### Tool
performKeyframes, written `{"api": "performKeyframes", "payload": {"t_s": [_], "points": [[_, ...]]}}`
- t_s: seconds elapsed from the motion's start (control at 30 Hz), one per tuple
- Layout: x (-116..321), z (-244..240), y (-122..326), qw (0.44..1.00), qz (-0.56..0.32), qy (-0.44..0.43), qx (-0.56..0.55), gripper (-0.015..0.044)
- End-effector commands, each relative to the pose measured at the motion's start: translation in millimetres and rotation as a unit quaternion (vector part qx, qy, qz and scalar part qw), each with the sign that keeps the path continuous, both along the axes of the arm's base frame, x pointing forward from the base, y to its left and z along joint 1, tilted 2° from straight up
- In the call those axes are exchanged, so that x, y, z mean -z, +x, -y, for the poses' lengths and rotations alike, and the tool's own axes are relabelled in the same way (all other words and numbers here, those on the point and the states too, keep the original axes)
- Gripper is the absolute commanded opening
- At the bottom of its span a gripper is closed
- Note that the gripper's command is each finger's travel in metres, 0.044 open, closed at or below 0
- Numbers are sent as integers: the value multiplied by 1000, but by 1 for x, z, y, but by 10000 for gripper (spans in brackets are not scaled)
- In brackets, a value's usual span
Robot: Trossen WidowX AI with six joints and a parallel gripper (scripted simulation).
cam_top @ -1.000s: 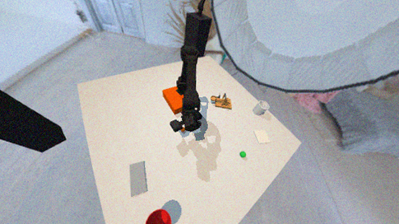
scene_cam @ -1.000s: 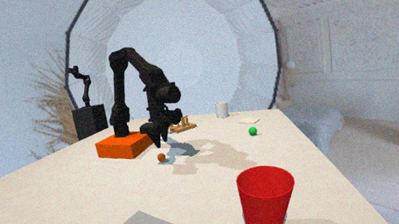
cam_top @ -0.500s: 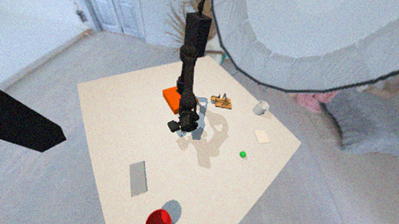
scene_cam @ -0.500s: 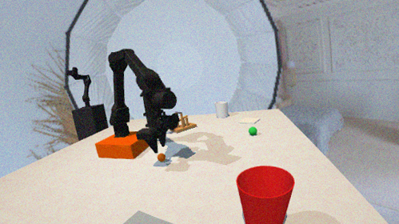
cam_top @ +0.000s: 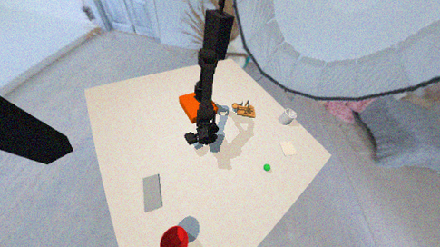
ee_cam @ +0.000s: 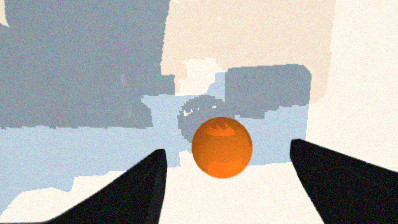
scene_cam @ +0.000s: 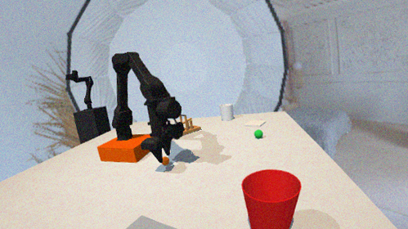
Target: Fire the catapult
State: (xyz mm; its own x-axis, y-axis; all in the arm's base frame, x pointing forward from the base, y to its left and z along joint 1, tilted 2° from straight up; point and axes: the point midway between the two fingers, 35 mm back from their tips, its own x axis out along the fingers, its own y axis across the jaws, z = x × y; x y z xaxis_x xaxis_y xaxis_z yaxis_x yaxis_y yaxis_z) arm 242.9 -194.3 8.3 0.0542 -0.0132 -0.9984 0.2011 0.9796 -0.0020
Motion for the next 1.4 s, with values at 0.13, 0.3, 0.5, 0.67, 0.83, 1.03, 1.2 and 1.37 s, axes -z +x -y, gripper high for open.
{"api": "performKeyframes", "payload": {"t_s": [0.13,0.3,0.5,0.67,0.83,1.03,1.2,1.37], "points": [[16,-2,0,1000,-1,4,-2,300],[17,-2,0,1000,-1,4,-2,221],[17,-2,0,1000,-1,4,-2,122],[17,-2,0,1000,-1,4,-2,89],[0,1,1,1000,0,4,-2,0],[-41,5,0,1000,0,4,-2,0],[-77,6,-5,1000,0,3,-2,0],[-108,3,-13,1000,-1,3,-2,0]]}}
